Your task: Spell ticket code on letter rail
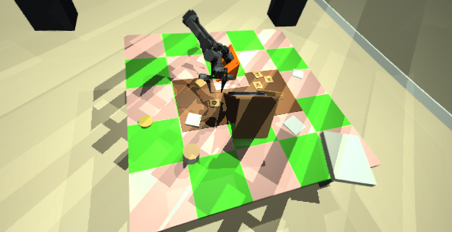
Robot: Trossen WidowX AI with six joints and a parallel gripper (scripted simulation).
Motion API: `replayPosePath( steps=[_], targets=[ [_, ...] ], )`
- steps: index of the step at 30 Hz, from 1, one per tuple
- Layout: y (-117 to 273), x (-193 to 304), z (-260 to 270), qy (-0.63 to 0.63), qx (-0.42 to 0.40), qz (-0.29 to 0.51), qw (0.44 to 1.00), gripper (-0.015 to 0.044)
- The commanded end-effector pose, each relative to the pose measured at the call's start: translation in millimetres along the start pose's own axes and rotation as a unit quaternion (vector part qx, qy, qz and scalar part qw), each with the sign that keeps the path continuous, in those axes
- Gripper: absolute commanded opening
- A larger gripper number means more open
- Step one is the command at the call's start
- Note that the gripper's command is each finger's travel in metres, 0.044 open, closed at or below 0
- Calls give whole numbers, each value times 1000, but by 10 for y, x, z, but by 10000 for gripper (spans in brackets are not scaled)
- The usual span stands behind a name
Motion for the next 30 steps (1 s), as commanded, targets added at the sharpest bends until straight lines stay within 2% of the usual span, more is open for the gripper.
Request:
replayPosePath(
  steps=[1, 30],
  targets=[
    [-9, 14, 34, 0, 0, 3, 1000, 0],
    [-9, 45, 177, 0, 0, 3, 1000, 0]
  ],
)
Point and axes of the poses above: the point midway between the two fingers, 35 mm back from their tips, its own y axis back along the fingers, its own z axis across the jaws, x = y × z, the point moved 8 cm from there along y, back along the fingers, and after that the axes turned 14 degrees about -y, right-handed, at the moved point
